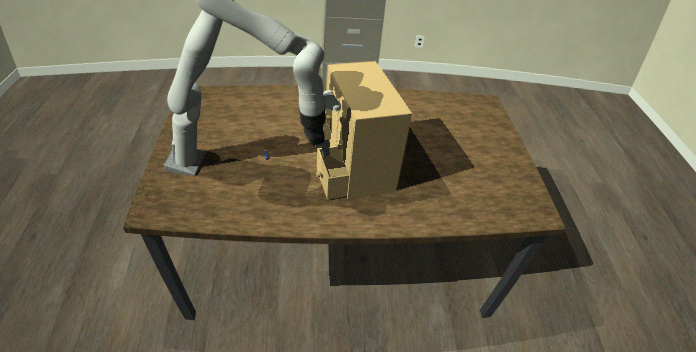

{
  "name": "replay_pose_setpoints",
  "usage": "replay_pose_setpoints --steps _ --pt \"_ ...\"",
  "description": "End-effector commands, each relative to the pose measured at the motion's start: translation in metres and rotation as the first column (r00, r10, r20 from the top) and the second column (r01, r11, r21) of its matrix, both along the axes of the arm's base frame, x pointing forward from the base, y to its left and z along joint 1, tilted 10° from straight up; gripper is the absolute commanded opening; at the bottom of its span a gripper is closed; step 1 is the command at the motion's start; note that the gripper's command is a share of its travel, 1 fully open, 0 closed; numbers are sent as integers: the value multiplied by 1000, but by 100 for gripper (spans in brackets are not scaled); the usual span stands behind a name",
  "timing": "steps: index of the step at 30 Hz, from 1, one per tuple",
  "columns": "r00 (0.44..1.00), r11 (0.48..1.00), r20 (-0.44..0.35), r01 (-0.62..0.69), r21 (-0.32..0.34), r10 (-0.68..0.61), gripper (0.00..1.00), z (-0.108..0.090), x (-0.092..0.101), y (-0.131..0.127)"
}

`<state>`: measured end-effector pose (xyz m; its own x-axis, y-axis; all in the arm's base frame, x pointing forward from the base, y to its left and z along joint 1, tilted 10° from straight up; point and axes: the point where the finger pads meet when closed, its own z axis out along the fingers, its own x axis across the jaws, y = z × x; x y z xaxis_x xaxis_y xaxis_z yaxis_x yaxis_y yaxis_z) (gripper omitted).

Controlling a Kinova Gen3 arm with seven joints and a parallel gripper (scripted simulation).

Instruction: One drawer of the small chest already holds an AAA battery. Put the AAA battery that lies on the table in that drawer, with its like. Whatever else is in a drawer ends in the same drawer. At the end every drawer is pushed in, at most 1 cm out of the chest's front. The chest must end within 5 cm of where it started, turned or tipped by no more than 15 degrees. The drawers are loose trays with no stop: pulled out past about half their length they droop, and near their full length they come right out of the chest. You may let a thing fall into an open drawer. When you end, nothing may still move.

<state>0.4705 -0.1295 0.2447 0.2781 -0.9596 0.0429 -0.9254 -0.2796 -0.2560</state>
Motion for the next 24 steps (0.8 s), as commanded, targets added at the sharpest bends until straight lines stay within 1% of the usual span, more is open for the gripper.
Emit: replay_pose_setpoints --steps 1,24 --pt "1000 1000 1 6 1 -6 100 0 1 1" --pt "999 999 1 52 11 -52 100 -1 3 1"
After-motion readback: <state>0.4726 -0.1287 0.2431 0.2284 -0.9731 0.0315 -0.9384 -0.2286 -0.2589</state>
